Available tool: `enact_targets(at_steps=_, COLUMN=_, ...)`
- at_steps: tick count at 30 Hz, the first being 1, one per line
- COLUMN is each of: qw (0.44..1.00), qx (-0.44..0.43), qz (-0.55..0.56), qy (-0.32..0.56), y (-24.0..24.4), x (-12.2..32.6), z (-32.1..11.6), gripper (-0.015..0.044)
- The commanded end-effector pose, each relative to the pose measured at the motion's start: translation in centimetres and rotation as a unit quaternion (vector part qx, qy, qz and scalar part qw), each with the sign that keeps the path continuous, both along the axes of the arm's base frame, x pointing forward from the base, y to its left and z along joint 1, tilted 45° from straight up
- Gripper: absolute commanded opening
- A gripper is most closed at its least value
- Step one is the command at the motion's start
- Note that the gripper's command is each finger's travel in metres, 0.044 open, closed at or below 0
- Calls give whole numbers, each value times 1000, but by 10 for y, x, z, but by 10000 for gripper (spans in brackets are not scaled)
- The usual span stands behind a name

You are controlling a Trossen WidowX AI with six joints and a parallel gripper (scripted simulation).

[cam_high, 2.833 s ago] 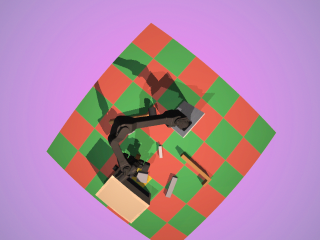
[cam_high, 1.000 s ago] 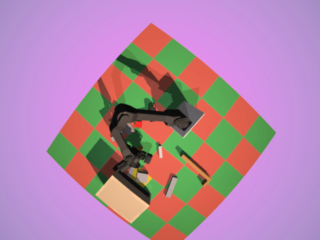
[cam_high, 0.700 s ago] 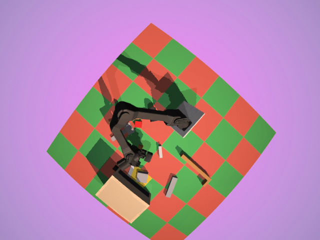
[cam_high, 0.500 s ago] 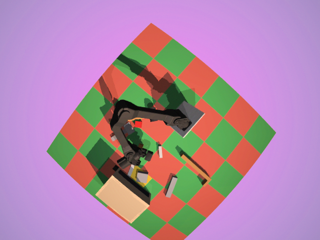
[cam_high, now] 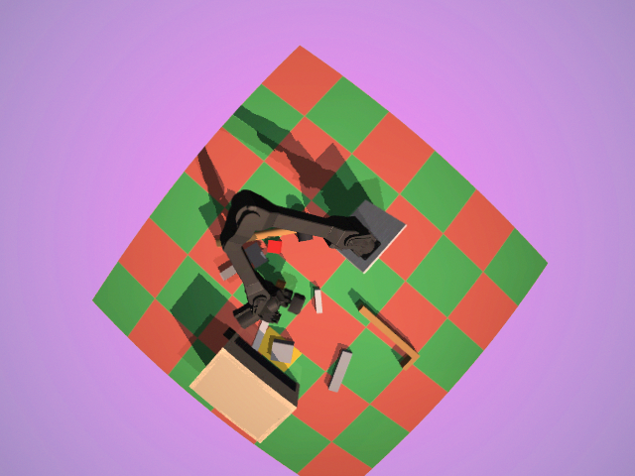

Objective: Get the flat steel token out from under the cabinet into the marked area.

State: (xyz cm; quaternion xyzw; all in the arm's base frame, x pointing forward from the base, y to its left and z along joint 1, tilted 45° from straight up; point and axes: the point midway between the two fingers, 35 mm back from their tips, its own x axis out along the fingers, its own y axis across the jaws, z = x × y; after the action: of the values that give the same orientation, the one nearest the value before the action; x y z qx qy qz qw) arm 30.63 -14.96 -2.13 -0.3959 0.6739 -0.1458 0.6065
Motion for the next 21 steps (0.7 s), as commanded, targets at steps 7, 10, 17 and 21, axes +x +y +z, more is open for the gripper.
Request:
enact_targets(at_steps=7, qw=1000, qx=3, qz=0, qy=4, y=-5, x=-15, z=3, gripper=0)
enact_targets(at_steps=10, qw=1000, qx=2, qz=0, qy=4, y=-7, x=-18, z=4, gripper=0)
enact_targets(at_steps=17, qw=1000, qx=2, qz=0, qy=5, y=-10, x=-26, z=7, gripper=0)
enact_targets(at_steps=21, qw=1000, qx=2, qz=0, qy=5, y=-12, x=-31, z=9, gripper=0)
